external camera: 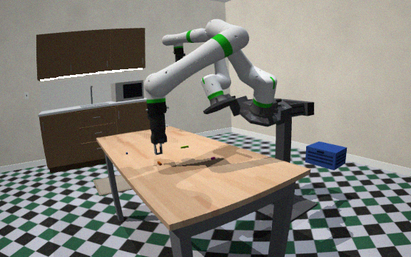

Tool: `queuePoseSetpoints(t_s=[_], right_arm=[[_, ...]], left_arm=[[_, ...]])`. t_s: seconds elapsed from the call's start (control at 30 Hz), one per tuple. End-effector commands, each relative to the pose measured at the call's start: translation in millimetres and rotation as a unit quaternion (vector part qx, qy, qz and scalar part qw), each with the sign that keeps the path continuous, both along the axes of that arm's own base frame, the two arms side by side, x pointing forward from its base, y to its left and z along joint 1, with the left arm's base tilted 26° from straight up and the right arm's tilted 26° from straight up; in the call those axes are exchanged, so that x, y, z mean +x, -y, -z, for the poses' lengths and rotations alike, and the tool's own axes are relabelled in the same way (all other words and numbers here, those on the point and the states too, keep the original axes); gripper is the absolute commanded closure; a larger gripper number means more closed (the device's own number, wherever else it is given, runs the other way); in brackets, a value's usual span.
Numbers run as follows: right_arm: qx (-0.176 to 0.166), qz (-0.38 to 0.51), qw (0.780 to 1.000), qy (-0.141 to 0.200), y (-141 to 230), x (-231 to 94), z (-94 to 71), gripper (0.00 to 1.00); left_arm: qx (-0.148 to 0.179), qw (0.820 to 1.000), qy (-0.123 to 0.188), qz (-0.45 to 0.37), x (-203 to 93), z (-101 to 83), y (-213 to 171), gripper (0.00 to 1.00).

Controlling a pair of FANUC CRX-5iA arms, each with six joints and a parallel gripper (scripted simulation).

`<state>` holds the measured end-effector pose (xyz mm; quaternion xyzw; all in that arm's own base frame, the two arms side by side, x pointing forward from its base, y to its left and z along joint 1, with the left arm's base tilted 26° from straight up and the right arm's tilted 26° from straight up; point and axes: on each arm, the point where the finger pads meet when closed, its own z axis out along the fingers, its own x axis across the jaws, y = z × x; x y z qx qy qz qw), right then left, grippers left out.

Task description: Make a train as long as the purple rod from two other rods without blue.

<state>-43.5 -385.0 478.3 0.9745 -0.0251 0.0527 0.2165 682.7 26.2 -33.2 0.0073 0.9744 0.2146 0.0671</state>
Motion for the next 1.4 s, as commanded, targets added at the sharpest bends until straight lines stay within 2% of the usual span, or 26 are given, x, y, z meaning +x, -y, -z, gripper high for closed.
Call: queuePoseSetpoints(t_s=[0.0,0.77,1.37], right_arm=[[-0.001,0.0,1.0,0.0,0,0,-1.0,0.0],[-0.001,0.0,1.0,0.0,0,0,-1.0,0.0],[-0.001,0.0,1.0,0.0,0,0,-1.0,0.0]], left_arm=[[0.0,1.0,0.001,0.0,1,2.0,-1,0.46],[0.0,1.0,0.001,0.0,6,27.9,-13,0.46],[0.0,1.0,0.001,0.0,7,31.8,-15,0.46]])
